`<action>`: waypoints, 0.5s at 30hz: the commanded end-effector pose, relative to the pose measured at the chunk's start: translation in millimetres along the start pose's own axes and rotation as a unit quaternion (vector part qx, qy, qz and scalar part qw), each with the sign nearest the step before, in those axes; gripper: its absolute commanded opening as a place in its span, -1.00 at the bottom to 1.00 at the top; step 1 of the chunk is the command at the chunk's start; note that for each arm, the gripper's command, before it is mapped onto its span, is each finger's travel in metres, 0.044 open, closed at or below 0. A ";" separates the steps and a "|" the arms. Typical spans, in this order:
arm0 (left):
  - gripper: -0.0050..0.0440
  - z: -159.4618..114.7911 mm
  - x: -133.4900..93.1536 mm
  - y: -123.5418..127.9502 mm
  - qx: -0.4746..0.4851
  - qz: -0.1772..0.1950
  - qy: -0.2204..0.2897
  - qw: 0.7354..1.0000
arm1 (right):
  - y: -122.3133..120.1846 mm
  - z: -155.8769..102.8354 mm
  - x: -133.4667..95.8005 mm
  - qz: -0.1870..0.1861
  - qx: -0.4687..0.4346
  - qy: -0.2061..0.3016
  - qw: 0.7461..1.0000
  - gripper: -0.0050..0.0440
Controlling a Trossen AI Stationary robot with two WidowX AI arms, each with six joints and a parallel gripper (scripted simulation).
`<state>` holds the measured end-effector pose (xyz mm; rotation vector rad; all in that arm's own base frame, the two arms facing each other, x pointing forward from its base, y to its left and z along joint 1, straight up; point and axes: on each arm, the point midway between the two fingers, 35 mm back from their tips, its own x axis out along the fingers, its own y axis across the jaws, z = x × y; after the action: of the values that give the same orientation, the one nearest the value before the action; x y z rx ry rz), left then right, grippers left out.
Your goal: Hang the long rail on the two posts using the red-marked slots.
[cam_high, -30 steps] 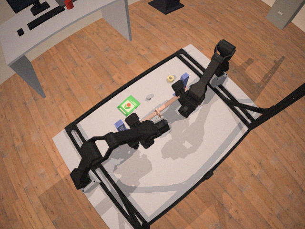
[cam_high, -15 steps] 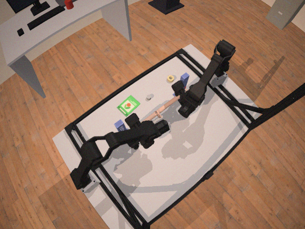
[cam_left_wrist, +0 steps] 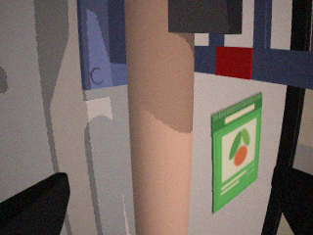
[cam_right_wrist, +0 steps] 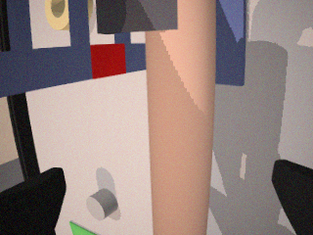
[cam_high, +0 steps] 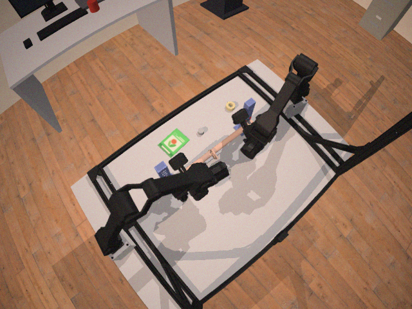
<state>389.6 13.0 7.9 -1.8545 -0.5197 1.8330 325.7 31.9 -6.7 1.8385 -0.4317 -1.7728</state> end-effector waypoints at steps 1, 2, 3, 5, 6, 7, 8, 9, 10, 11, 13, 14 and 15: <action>1.00 0.1 -0.5 -0.4 0.000 0.000 0.000 1.000 | 0.7 -0.1 -0.4 0.001 0.000 0.000 1.000 1.00; 1.00 0.1 -0.5 -0.4 0.000 0.000 0.000 1.000 | 0.7 -0.1 -0.4 0.001 0.000 0.000 1.000 1.00; 1.00 0.1 -0.5 -0.4 0.000 0.000 0.000 1.000 | 0.7 -0.1 -0.4 0.001 0.000 0.000 1.000 1.00; 1.00 0.1 -0.5 -0.4 0.000 0.000 0.000 1.000 | 0.7 -0.1 -0.4 0.001 0.000 0.000 1.000 1.00; 1.00 0.1 -0.5 -0.4 0.000 0.000 0.000 1.000 | 0.7 -0.1 -0.4 0.001 0.000 0.000 1.000 1.00; 1.00 0.1 -0.5 -0.4 0.000 0.000 0.000 1.000 | 0.7 -0.1 -0.4 0.001 0.000 0.000 1.000 1.00; 1.00 0.1 -0.5 -0.4 0.000 0.000 0.000 1.000 | 0.7 -0.1 -0.4 0.001 0.000 0.000 1.000 1.00; 1.00 0.1 -0.5 -0.4 0.000 0.000 0.000 1.000 | 0.7 -0.1 -0.4 0.001 0.000 0.000 1.000 1.00; 1.00 0.1 -0.5 -0.4 0.000 0.000 0.000 1.000 | 0.7 -0.1 -0.4 0.001 0.000 0.000 1.000 1.00; 1.00 0.1 -0.5 -0.4 0.000 0.000 0.000 1.000 | 0.7 -0.1 -0.4 0.001 0.000 0.000 1.000 1.00; 1.00 0.1 -3.9 0.0 0.000 0.000 0.000 1.000 | 0.2 -0.1 -4.1 0.001 0.000 0.000 1.000 1.00; 1.00 0.2 -8.1 0.6 0.000 0.000 0.000 1.000 | -0.5 -0.1 -8.6 0.001 0.000 0.000 1.000 1.00; 1.00 0.5 -13.3 1.2 0.000 -0.001 0.000 1.000 | -1.2 0.0 -14.2 0.001 0.000 0.000 1.000 1.00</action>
<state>387.0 12.0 9.4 -1.8420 -0.5215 1.8422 322.7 32.6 -4.8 1.8226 -0.4339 -1.7814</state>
